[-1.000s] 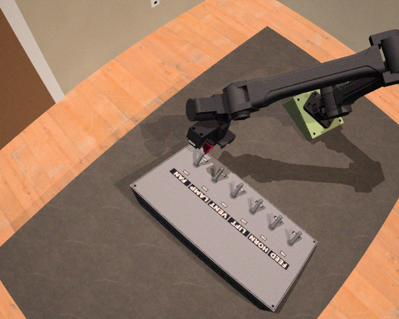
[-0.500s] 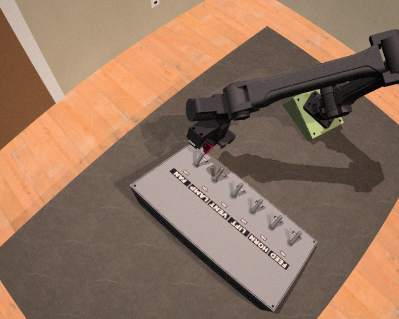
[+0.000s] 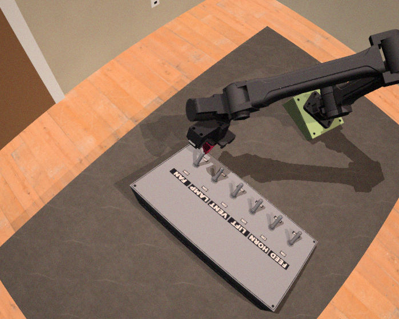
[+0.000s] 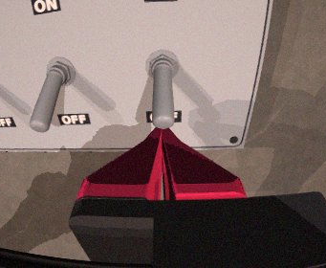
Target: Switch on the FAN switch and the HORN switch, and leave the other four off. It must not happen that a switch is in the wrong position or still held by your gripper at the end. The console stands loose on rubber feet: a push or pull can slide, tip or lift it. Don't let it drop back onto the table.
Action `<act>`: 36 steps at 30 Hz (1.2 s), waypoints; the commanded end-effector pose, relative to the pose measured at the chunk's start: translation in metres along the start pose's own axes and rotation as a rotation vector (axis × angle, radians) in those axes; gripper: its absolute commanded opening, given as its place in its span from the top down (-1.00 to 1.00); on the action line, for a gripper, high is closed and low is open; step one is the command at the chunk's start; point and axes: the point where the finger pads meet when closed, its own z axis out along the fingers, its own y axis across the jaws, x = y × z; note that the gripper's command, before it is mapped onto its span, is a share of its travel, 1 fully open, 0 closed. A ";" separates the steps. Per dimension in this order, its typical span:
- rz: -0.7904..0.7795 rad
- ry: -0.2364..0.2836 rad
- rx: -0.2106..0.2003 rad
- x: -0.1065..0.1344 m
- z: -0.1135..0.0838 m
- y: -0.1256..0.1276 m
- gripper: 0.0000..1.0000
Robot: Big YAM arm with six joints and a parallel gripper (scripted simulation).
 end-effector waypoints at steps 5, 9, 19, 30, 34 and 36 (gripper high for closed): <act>-0.062 -0.069 0.023 -0.052 -0.009 -0.005 1.00; -0.059 -0.068 0.022 -0.054 -0.009 -0.005 1.00; -0.062 -0.072 0.022 -0.061 -0.009 -0.005 1.00; -0.064 -0.072 0.022 -0.062 -0.009 -0.004 1.00; -0.064 -0.072 0.022 -0.062 -0.009 -0.004 1.00; -0.064 -0.072 0.022 -0.062 -0.009 -0.004 1.00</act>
